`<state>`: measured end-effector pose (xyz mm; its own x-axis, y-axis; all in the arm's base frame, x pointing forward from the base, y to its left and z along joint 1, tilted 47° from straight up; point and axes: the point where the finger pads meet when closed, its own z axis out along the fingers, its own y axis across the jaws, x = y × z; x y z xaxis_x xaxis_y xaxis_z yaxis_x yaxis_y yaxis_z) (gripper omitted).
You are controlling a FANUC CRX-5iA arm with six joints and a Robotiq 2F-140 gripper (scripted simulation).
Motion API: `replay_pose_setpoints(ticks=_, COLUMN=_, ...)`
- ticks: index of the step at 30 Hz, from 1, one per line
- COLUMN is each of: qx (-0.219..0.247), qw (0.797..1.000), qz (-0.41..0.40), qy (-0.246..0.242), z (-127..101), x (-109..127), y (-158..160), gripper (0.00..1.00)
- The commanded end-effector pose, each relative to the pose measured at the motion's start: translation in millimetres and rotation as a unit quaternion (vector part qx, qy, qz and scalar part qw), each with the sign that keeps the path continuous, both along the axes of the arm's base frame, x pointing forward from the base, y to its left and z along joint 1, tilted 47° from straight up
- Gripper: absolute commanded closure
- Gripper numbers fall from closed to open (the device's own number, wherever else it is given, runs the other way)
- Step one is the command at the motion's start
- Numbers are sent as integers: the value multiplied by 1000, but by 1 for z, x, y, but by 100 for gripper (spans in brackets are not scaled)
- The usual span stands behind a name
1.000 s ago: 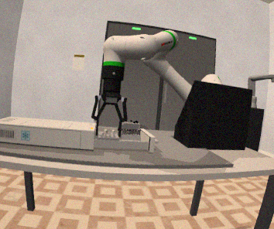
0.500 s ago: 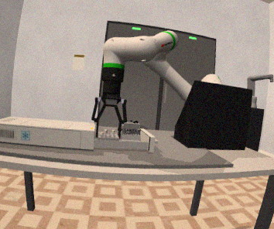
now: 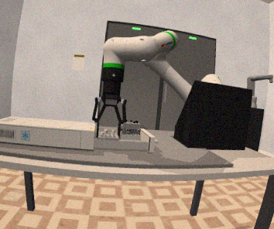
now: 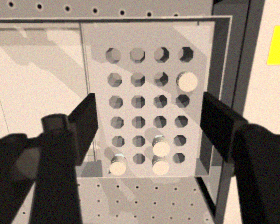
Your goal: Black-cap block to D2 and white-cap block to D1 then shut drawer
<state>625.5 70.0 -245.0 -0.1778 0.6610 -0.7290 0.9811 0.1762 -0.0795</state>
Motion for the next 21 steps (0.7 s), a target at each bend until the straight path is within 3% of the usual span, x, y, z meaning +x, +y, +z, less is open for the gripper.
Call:
replay_pose_setpoints(ticks=1, qx=0, qw=1000, qz=1, qy=-1, z=1, x=1, y=1, gripper=57)
replay_pose_setpoints(ticks=21, qx=0, qw=1000, qz=1, qy=-1, z=1, x=1, y=1, gripper=84)
